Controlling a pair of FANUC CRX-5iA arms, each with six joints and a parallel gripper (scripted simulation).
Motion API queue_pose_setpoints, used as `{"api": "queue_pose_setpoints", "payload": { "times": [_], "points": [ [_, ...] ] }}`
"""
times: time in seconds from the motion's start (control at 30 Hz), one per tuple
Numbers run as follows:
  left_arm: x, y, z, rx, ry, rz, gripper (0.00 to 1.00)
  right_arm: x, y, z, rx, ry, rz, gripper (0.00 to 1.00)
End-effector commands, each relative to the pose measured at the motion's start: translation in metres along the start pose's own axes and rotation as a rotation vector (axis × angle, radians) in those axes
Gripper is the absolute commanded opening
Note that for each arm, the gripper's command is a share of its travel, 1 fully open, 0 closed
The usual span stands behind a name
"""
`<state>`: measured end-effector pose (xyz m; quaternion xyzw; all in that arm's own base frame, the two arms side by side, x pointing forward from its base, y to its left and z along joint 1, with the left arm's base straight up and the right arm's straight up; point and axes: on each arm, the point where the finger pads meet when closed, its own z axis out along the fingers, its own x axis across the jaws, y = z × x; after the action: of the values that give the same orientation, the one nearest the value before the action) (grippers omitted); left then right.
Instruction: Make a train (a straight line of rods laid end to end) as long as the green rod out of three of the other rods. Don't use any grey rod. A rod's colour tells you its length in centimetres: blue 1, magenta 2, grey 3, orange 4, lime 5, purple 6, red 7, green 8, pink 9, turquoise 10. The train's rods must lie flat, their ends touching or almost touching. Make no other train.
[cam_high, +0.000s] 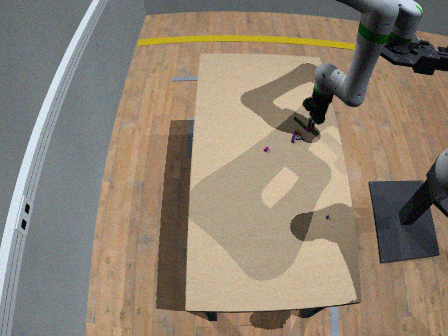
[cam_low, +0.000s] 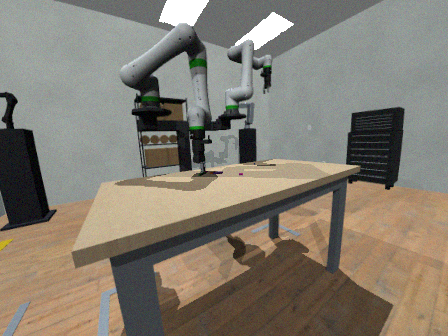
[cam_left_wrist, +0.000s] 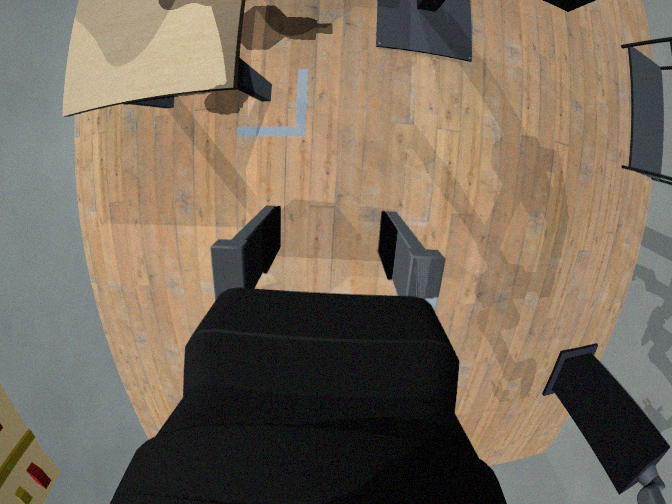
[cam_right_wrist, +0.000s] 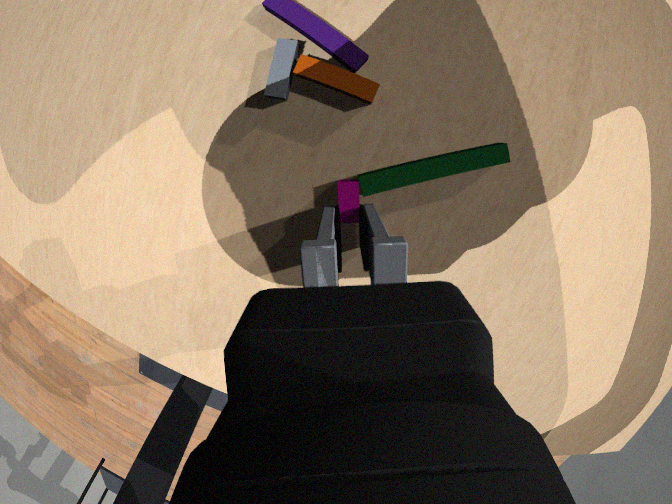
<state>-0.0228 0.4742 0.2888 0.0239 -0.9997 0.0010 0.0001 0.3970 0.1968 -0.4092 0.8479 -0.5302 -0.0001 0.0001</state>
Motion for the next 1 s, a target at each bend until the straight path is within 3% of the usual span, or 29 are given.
{"api": "queue_pose_setpoints", "payload": {
  "times": [0.0, 0.23, 0.4, 0.47, 0.73, 0.97],
  "points": [
    [0.000, 0.000, -0.001, -0.002, 0.000, 0.000, 1.00, 0.000, -0.001, 0.000, 0.001, 0.000, 0.000, 0.24],
    [0.000, 0.000, -0.001, -0.002, 0.000, 0.000, 1.00, 0.000, -0.001, -0.011, 0.001, 0.000, 0.000, 0.24],
    [0.000, 0.000, -0.001, -0.002, 0.000, 0.000, 1.00, 0.000, -0.001, -0.043, 0.001, 0.000, 0.000, 0.24],
    [0.000, 0.000, -0.001, -0.002, 0.000, 0.000, 1.00, 0.000, -0.001, -0.043, 0.001, 0.000, 0.000, 0.24],
    [0.000, 0.000, -0.001, -0.002, 0.000, 0.000, 1.00, 0.000, -0.001, -0.094, 0.001, 0.000, 0.000, 0.24],
    [0.000, 0.000, -0.001, -0.002, 0.000, 0.000, 1.00, 0.000, -0.001, -0.100, 0.001, 0.000, 0.000, 0.24]
  ]
}}
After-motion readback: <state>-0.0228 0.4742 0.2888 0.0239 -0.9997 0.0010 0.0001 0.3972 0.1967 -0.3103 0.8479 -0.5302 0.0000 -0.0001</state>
